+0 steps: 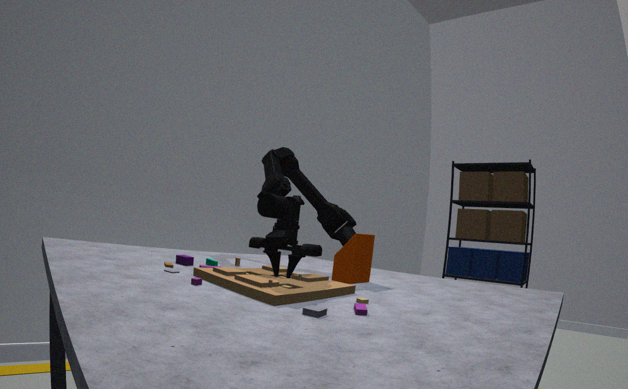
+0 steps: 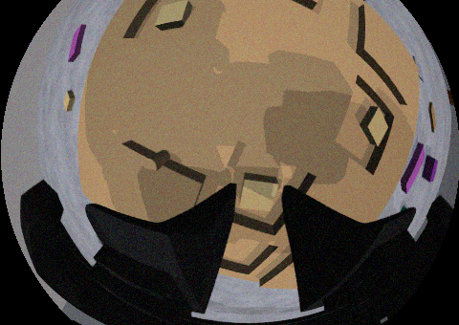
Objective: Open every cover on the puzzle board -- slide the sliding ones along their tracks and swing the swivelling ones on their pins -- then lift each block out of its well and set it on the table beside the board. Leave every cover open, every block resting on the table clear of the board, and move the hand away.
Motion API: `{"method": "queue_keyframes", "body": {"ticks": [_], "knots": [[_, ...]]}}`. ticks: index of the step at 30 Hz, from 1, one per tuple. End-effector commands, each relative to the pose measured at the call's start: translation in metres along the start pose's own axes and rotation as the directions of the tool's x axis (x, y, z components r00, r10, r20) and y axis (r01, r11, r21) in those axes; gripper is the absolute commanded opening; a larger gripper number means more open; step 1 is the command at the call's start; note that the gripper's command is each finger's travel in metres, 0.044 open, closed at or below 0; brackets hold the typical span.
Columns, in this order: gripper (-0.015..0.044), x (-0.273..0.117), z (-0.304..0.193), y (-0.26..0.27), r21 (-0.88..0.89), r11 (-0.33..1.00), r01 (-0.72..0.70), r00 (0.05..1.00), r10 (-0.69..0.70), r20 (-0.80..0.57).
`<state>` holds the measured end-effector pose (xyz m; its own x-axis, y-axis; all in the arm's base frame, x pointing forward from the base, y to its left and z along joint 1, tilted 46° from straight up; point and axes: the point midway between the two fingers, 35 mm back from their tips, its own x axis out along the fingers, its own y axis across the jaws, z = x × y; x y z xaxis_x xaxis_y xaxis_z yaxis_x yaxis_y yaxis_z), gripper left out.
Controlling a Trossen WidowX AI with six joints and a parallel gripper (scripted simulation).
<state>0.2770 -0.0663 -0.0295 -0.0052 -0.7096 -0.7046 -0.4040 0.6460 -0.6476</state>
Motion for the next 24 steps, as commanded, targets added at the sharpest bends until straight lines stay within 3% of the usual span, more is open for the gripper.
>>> {"method": "queue_keyframes", "body": {"ticks": [1,9,24], "knots": [[0.0130,0.000,0.000,0.000,0.000,1.000,0.000,1.000,0.000,0.001],[0.0080,0.000,0.000,0.000,0.000,1.000,0.000,1.000,0.000,0.001],[0.0080,-0.015,0.001,0.000,-0.002,1.000,-0.001,1.000,0.001,0.000]]}}
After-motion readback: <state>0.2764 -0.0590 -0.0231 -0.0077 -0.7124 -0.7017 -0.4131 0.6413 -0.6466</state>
